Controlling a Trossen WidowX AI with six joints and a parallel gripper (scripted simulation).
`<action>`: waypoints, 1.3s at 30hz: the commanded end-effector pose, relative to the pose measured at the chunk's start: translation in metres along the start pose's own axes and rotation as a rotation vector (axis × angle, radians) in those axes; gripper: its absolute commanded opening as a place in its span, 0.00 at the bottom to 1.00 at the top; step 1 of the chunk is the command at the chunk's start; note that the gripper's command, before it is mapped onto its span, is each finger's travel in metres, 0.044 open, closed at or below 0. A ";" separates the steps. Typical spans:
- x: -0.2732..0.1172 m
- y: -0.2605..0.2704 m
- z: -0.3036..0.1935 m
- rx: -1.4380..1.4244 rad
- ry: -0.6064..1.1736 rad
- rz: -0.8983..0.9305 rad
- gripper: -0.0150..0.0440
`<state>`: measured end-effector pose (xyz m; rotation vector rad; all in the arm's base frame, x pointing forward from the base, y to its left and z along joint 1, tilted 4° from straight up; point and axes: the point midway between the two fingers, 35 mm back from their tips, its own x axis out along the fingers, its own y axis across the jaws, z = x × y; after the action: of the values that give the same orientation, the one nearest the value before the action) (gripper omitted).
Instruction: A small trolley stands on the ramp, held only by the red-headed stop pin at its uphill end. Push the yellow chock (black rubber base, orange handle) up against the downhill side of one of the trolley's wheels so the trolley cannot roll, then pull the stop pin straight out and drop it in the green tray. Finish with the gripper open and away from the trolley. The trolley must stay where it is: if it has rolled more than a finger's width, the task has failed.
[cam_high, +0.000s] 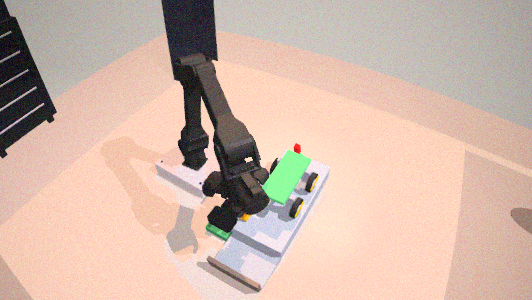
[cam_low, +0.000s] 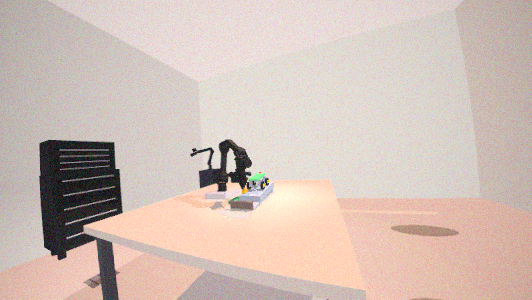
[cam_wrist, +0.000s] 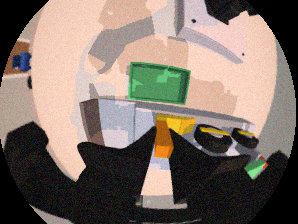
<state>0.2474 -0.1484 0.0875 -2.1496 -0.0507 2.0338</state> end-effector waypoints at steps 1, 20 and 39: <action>0.000 -0.005 0.000 0.001 0.006 -0.002 0.25; 0.000 -0.012 0.000 0.000 0.001 0.002 0.25; -0.025 -0.011 0.002 0.001 0.006 -0.002 0.58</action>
<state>0.2460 -0.1394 0.1032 -2.1415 -0.0498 2.0379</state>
